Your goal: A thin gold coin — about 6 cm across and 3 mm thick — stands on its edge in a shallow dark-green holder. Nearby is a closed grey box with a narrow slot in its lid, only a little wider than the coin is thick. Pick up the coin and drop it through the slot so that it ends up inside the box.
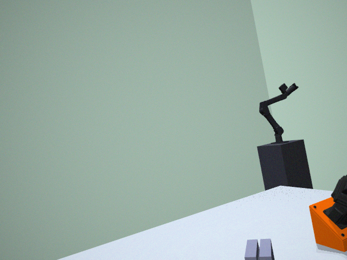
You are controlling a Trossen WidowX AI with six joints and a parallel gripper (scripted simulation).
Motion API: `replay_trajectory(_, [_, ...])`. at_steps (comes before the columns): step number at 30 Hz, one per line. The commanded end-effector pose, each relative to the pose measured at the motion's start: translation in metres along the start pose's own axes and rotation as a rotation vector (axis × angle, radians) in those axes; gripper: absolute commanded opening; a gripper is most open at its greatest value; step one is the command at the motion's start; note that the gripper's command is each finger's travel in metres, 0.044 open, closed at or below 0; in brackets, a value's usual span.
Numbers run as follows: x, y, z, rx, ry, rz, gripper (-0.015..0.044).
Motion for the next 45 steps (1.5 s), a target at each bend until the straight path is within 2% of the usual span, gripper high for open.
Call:
replay_trajectory(1, [-0.001,0.001,-0.001,-0.003,0.0,0.009,0.0374])
replay_trajectory(9, [-0.061,0.018,-0.041,-0.092,-0.008,0.427,0.0164])
replay_trajectory(17, [-0.131,-0.026,-0.069,-0.08,-0.057,0.878,0.0161])
replay_trajectory(22, [-0.159,-0.082,-0.08,-0.018,-0.098,1.172,0.0161])
replay_trajectory(26, [-0.166,-0.137,-0.088,0.06,-0.136,1.413,0.0161])
replay_trajectory(34, [-0.134,-0.249,-0.108,0.308,-0.227,1.868,0.0161])
replay_trajectory(40, [-0.075,-0.317,-0.137,0.577,-0.308,2.168,0.0161])
replay_trajectory(45, [-0.012,-0.353,-0.172,0.858,-0.386,2.373,0.0161])
Point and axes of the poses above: the point midway between the two fingers, 35 mm back from their tips, its own x axis back along the fingers, its own z axis across the jaws, y = z × x, the point moved 8 cm from there along x, back along the fingers, and after that the axes turned 12 degrees about -x, right-handed, at the moved point
